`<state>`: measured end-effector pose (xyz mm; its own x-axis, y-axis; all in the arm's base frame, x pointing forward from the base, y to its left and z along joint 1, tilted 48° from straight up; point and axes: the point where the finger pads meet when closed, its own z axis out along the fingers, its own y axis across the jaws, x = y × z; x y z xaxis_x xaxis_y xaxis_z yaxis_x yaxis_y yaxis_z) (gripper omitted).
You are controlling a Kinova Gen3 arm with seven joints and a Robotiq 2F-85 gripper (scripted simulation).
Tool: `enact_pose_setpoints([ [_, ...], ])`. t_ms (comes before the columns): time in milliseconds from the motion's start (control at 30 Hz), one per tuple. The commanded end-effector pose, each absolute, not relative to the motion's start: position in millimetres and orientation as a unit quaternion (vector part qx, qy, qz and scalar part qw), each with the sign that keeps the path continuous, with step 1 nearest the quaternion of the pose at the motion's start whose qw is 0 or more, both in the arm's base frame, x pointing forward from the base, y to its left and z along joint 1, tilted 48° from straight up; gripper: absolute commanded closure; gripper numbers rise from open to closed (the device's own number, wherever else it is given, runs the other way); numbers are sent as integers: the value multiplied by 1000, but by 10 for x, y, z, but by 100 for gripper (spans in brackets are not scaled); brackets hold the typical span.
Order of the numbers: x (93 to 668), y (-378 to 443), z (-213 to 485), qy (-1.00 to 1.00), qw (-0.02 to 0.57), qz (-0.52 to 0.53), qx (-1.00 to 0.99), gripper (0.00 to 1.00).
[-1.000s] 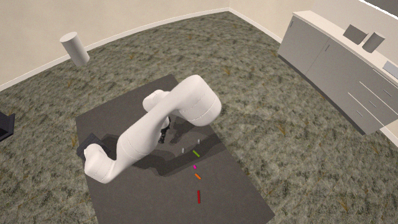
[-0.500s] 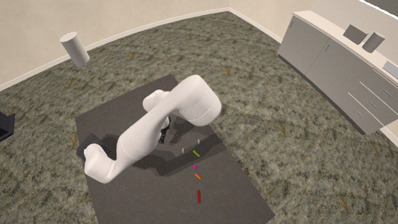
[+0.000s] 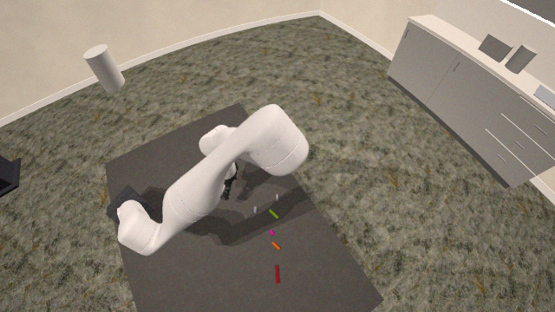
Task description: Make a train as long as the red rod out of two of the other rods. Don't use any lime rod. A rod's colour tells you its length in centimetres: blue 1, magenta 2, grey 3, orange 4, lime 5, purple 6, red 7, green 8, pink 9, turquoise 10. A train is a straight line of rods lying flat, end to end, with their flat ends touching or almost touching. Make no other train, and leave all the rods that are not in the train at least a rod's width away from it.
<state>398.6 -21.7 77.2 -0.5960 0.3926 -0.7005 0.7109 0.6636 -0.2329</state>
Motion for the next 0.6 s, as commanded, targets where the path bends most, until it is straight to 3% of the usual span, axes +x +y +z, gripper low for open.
enact_pose_setpoints([
  [0, 3988, -211, 775, 857, 314, -253, 321, 0],
  [567, 4007, -235, 811, 869, 303, -265, 289, 0],
])
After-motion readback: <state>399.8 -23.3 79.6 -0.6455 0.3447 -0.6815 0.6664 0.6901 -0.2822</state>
